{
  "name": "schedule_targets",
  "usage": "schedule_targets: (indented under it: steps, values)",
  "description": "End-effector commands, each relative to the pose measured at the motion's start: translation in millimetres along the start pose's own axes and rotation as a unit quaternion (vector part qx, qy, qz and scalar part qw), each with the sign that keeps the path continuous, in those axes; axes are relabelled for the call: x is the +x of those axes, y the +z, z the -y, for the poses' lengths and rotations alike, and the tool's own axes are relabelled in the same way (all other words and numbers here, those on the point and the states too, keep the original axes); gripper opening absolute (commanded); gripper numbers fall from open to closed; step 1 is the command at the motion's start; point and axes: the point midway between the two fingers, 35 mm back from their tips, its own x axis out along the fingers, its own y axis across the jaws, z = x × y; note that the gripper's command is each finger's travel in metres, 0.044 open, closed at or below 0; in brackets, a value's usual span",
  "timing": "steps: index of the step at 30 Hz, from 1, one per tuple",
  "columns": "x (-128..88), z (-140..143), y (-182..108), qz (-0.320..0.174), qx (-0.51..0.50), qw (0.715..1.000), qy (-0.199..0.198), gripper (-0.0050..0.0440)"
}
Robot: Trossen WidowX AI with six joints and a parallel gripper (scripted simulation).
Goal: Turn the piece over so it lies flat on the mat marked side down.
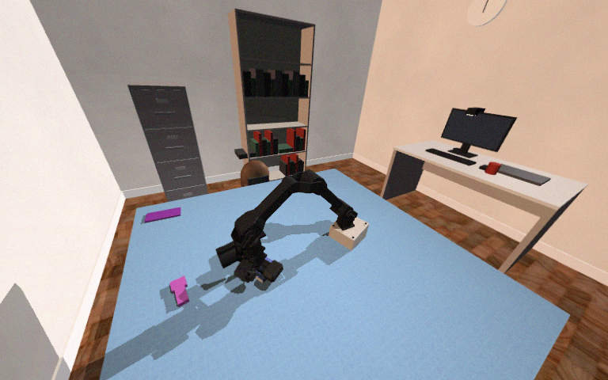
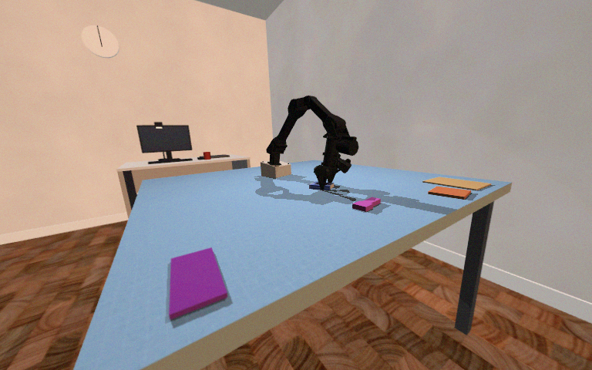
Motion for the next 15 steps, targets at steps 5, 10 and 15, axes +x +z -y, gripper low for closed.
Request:
schedule_targets:
  steps: [5,10,15]
  values:
    - [0.9,0.2,-0.1,-0.001,-0.001,1.0,0.0,0.044]
    - [1.6,0.3,-0.3,-0.002,-0.001,1.0,-0.001,0.044]
    - [1.6,0.3,-0.3,-0.002,-0.001,1.0,-0.001,0.044]
